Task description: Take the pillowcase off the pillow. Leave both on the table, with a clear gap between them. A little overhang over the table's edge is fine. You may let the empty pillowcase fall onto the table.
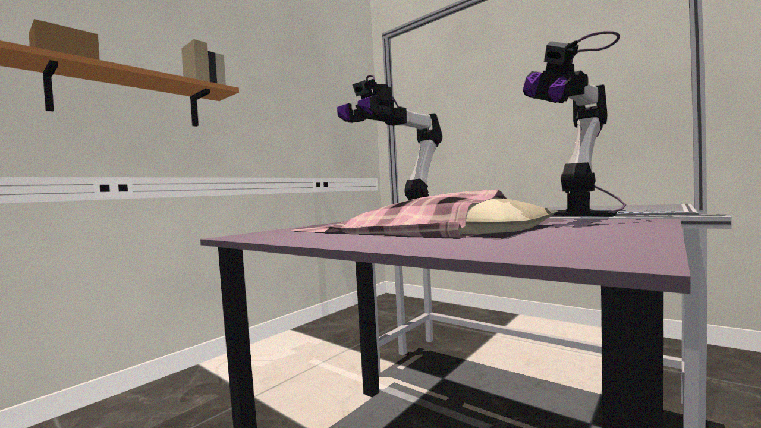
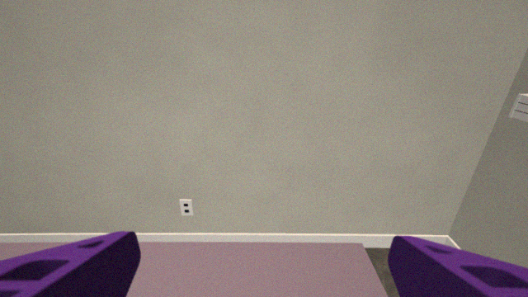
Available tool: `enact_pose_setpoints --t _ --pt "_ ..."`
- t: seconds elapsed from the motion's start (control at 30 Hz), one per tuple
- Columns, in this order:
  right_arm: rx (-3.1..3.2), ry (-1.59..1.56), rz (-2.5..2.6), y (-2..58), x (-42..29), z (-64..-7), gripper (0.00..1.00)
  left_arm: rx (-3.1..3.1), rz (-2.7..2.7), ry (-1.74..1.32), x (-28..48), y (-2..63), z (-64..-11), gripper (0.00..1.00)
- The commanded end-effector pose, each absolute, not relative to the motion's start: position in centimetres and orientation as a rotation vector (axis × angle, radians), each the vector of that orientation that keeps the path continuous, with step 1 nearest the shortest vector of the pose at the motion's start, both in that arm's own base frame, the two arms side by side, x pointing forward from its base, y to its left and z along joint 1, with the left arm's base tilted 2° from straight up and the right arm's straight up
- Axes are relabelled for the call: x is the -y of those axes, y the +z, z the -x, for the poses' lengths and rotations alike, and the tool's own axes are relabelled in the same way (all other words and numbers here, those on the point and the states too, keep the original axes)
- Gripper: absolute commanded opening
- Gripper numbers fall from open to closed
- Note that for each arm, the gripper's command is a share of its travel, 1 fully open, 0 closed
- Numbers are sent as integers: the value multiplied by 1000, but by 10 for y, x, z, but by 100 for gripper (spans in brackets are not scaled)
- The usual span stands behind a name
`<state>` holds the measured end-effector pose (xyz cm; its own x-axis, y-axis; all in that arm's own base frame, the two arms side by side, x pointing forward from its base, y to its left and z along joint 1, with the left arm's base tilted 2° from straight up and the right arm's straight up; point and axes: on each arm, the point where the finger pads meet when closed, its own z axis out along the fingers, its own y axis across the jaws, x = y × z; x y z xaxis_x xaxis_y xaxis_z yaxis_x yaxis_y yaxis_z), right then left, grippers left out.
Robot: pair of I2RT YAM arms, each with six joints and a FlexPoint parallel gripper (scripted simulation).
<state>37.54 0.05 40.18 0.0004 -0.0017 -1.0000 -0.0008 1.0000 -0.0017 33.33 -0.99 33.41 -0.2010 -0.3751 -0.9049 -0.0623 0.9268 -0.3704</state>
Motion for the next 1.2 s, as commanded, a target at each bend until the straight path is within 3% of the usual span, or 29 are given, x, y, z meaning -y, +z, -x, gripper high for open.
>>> enact_pose_setpoints --t 0.0,1.17 --pt "-1555 16 4 412 -3 -375 100 -1881 535 -419 14 292 -310 45" --pt "-1555 16 4 412 -3 -375 100 -1915 1736 -698 26 117 -188 45"
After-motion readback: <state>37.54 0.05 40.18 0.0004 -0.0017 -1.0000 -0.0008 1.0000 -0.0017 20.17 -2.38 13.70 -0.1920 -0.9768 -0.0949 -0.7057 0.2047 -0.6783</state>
